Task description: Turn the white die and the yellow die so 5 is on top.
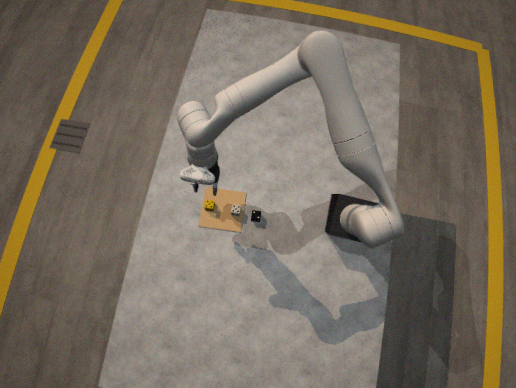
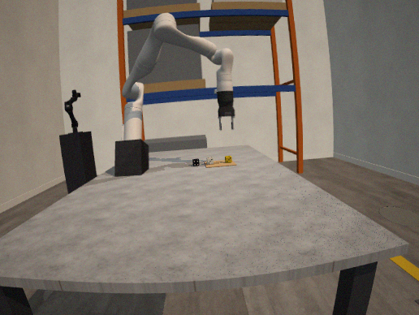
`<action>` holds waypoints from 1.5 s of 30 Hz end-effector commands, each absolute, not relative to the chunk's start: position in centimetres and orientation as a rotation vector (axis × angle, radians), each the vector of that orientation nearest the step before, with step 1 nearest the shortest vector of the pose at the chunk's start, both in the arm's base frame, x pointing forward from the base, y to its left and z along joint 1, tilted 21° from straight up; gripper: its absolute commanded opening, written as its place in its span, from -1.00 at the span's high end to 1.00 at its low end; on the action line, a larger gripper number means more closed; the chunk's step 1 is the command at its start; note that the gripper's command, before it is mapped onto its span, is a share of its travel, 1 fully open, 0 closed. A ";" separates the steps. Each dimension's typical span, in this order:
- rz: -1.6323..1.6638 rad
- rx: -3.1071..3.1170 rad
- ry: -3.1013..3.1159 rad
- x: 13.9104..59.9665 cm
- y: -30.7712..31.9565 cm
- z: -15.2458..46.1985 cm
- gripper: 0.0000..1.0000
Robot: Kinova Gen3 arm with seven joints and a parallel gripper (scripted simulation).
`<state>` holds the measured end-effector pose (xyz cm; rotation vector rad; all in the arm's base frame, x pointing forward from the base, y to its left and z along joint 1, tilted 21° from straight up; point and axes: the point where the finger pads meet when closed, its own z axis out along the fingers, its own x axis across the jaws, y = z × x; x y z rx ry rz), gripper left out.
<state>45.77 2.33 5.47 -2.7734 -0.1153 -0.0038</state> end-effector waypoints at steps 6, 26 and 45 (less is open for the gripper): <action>-0.010 -2.779 -0.115 45.9 1.2 7.3 -1.00; -0.010 -2.779 -0.115 45.9 1.2 7.3 -1.00; -0.010 -2.779 -0.115 45.9 1.2 7.3 -1.00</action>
